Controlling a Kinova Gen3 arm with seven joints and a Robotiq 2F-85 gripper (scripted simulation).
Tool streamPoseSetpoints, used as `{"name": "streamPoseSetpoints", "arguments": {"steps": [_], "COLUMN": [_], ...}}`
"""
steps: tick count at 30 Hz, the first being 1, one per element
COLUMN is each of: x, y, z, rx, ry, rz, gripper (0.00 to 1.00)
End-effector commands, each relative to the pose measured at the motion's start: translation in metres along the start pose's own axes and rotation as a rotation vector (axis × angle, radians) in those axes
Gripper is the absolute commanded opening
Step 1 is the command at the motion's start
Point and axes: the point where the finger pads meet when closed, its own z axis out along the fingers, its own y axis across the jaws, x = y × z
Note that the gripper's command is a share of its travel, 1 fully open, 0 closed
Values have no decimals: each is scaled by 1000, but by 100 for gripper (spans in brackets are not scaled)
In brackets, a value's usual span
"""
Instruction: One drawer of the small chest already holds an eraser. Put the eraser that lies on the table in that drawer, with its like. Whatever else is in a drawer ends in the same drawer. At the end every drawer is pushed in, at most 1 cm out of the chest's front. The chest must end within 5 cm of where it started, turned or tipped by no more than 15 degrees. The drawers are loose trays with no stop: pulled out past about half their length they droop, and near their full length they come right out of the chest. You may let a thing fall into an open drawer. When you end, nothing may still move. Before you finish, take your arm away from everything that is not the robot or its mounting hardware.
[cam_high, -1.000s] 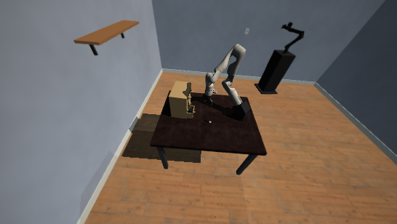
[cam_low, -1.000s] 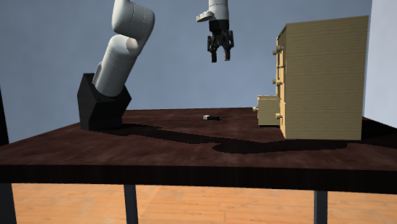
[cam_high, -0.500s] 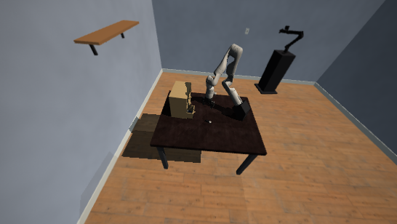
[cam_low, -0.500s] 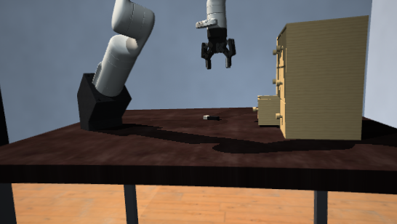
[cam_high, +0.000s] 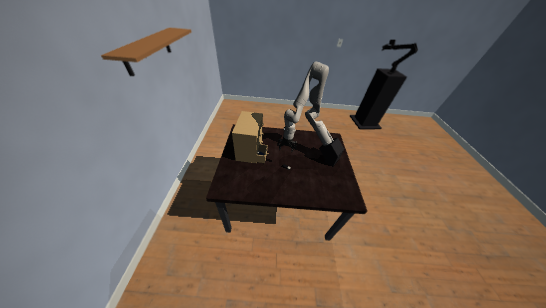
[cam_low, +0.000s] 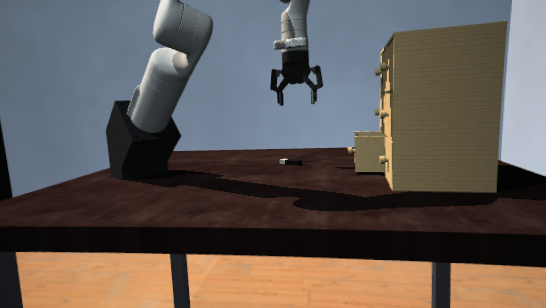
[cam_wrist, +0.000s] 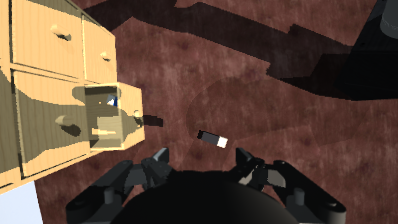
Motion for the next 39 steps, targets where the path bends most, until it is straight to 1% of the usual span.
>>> {"name": "streamPoseSetpoints", "arguments": {"steps": [1,15,17,32,34,39], "x": [1,-6,-6,-13,-13,-15], "y": [0,11,11,21,21,23], "z": [5,35,35,61,61,68], "rx": [-8,-8,-8,-9,-9,-9], "ry": [4,2,2,0,0,0], "rz": [-28,-446,-446,-825,-825,-927], "gripper": [100,100,100,100,100,100]}}
